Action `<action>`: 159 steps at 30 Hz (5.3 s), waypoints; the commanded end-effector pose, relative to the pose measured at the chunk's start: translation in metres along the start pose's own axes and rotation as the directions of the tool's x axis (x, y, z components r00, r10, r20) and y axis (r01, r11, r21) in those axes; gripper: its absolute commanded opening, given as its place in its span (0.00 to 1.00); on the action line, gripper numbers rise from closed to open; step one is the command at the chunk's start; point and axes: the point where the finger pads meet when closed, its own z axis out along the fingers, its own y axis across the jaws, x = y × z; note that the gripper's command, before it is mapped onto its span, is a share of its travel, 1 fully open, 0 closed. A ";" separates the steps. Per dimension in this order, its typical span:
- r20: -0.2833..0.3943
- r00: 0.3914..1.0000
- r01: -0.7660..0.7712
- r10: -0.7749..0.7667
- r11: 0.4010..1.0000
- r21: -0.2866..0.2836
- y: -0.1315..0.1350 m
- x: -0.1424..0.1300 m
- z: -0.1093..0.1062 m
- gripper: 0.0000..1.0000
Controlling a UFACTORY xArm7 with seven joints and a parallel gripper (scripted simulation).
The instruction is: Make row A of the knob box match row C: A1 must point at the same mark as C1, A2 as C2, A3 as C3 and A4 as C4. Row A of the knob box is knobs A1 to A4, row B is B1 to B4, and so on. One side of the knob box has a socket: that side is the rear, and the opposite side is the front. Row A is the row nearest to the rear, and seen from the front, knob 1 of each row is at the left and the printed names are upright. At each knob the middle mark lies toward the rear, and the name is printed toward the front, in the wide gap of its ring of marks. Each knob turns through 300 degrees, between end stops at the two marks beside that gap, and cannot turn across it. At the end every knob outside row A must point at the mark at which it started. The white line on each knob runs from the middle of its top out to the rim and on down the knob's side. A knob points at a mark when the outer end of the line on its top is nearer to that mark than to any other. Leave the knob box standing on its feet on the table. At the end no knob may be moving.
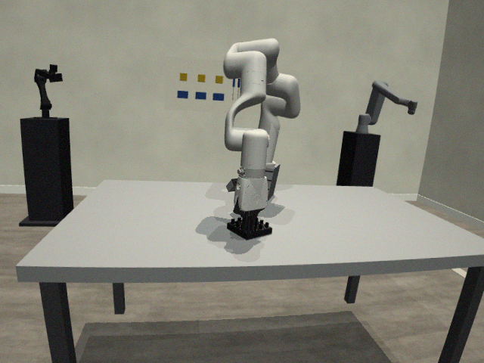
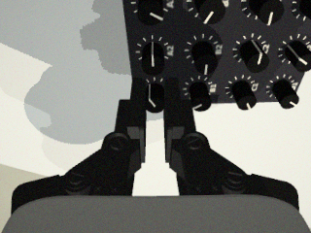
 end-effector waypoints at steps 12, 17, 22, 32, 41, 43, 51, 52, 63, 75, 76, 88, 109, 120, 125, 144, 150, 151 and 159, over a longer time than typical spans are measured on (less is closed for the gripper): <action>0.003 1.000 0.000 0.000 1.000 0.003 -0.002 -0.001 -0.002 0.08; 0.003 1.000 0.003 -0.003 1.000 0.003 -0.002 -0.001 -0.002 0.08; 0.003 1.000 0.015 -0.015 1.000 0.003 -0.002 -0.001 -0.002 0.08; 0.002 0.998 0.062 -0.062 0.998 0.004 -0.002 -0.001 -0.002 0.08; 0.002 0.986 0.165 -0.165 0.986 0.004 -0.002 -0.001 -0.002 0.08; 0.002 0.986 0.165 -0.165 0.986 0.004 -0.002 -0.001 -0.002 0.08; 0.002 0.954 0.299 -0.299 0.954 0.004 -0.002 -0.001 -0.002 0.08; 0.001 0.948 0.318 -0.318 0.948 0.004 -0.002 -0.001 -0.002 0.08; 0.001 0.864 0.504 -0.504 0.864 0.004 -0.002 -0.001 -0.002 0.08; -0.001 0.665 0.747 -0.747 0.665 0.004 -0.002 -0.001 -0.002 0.08; -0.001 0.665 0.747 -0.747 0.665 0.004 -0.002 -0.001 -0.002 0.08; -0.002 0.423 0.906 -0.906 0.423 0.004 -0.002 -0.001 -0.002 0.08; -0.003 0.053 0.999 -0.999 0.053 0.003 -0.001 -0.001 -0.002 0.08; -0.004 -0.042 0.999 -0.999 -0.042 0.002 -0.001 -0.001 -0.002 0.08; -0.004 -0.070 0.998 -0.998 -0.070 0.002 -0.001 -0.001 -0.002 0.08; -0.004 -0.087 0.996 -0.996 -0.087 0.002 -0.001 -0.001 -0.002 0.08; -0.004 -0.087 0.996 -0.996 -0.087 0.002 -0.001 -0.001 -0.002 0.08; -0.004 -0.087 0.996 -0.996 -0.087 0.002 -0.001 -0.001 -0.002 0.19; -0.004 -0.087 0.996 -0.996 -0.087 0.002 -0.001 -0.001 -0.002 0.19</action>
